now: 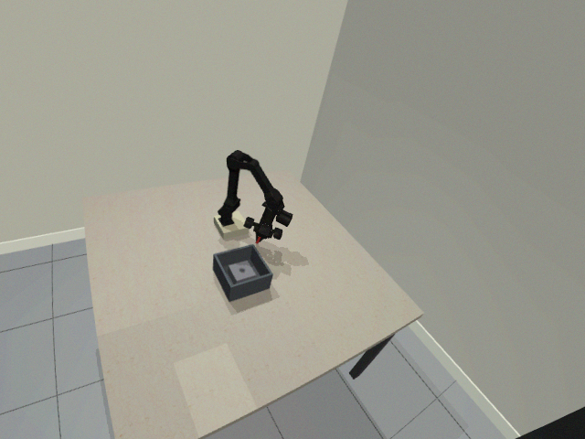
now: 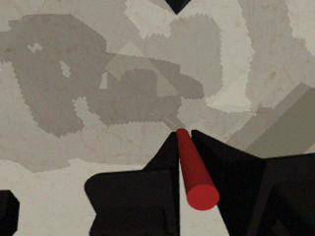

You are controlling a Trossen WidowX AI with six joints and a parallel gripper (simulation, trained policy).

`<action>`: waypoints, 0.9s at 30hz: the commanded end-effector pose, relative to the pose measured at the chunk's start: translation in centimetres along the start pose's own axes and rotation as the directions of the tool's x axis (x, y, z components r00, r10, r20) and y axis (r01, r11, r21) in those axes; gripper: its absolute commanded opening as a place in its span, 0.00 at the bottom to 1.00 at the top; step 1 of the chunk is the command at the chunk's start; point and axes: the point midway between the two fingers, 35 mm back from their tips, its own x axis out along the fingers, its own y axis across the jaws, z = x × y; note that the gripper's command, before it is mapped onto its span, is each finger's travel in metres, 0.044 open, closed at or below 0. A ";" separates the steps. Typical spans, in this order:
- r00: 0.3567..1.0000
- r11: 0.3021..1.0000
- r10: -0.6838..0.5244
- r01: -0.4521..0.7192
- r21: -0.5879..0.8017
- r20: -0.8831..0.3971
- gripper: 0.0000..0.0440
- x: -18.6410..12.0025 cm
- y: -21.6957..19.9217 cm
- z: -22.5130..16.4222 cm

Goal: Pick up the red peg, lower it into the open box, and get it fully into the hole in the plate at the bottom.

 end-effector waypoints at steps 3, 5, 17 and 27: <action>0.999 1.000 0.014 -0.014 -0.002 0.048 0.00 -2.1 -0.1 1.3; 0.998 1.000 0.016 -0.016 -0.001 0.063 0.00 -2.9 -0.3 1.7; 0.987 0.997 0.044 -0.054 0.061 0.154 0.00 -7.9 -0.6 5.4; 0.977 0.980 0.037 -0.076 0.183 0.208 0.00 -9.8 -1.4 9.7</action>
